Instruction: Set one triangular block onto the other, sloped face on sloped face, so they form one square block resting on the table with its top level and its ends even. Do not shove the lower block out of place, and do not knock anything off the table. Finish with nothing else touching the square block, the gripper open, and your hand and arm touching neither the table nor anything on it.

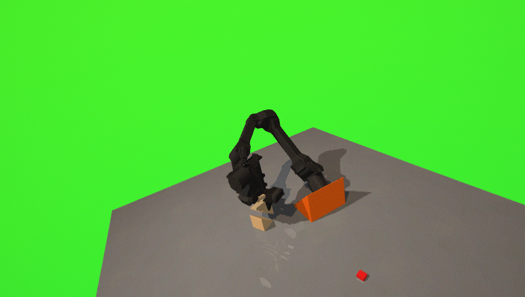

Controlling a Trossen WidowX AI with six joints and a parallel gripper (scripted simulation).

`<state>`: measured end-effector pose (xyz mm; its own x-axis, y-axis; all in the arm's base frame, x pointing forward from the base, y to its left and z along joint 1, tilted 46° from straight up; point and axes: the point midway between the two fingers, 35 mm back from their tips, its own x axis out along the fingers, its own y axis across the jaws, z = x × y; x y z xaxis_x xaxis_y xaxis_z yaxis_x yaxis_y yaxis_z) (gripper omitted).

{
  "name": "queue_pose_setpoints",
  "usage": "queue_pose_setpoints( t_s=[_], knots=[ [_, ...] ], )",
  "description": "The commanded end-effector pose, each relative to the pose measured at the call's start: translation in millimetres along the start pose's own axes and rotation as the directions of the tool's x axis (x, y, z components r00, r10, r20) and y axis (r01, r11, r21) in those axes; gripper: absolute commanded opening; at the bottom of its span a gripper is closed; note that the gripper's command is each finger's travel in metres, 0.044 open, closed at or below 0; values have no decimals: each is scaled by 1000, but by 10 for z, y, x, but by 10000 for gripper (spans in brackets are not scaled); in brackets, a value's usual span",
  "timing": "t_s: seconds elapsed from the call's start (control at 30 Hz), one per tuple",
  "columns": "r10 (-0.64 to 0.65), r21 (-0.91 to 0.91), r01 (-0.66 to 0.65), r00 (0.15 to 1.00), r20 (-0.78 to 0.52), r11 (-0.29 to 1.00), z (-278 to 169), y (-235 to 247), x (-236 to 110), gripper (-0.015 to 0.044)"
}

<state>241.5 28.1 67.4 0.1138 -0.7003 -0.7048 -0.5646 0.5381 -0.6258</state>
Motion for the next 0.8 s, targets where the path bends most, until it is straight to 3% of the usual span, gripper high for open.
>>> queue_pose_setpoints(
  t_s=[0.0,0.77],
  knots=[
    [-7,-4,7,1000,0,1000,3,-8,7,0],
    [-7,-3,7,1000,0,1000,63,-4,136,0]
  ],
)
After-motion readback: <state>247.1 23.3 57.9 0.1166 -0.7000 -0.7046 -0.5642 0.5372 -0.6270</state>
